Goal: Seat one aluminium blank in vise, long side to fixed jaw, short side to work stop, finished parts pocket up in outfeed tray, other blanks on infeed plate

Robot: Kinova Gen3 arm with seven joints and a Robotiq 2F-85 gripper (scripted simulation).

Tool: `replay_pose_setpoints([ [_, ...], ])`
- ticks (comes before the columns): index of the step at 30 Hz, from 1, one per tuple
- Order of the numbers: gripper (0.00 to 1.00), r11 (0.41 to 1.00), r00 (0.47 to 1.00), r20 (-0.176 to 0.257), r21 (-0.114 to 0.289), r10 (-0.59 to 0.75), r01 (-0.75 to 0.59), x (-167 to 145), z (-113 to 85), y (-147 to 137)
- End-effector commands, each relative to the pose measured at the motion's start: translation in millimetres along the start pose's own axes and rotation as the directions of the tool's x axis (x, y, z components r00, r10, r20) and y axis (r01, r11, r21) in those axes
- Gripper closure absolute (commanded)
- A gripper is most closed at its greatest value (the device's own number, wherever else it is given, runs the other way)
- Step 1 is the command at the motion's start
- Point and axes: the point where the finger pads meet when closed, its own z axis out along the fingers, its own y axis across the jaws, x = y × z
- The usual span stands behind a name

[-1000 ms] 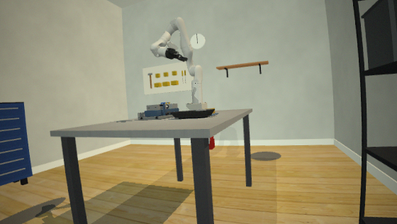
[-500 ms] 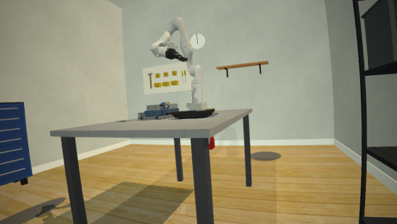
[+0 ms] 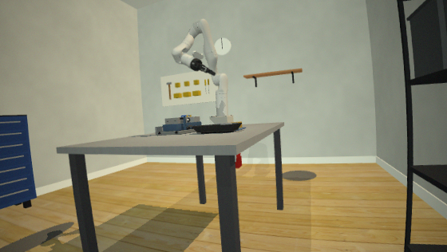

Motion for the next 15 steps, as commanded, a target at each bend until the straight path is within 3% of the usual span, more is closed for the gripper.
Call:
replay_pose_setpoints([
  [1, 0.00, 0.999, 0.999, 0.036, 0.052, 0.014, -0.016, -2.8, 12.6, -14.5],
  [9, 0.00, 0.972, 0.961, 0.263, 0.193, 0.083, -0.136, -44.3, 33.4, -66.3],
  [10, 0.00, 0.967, 0.951, 0.296, 0.205, 0.086, -0.151, -50.3, 34.7, -72.5],
  [12, 0.00, 0.967, 0.951, 0.296, 0.205, 0.086, -0.151, -50.3, 34.7, -72.5],
  [15, 0.00, 0.954, 0.914, 0.397, 0.231, 0.086, -0.191, -68.4, 36.6, -88.9],
])
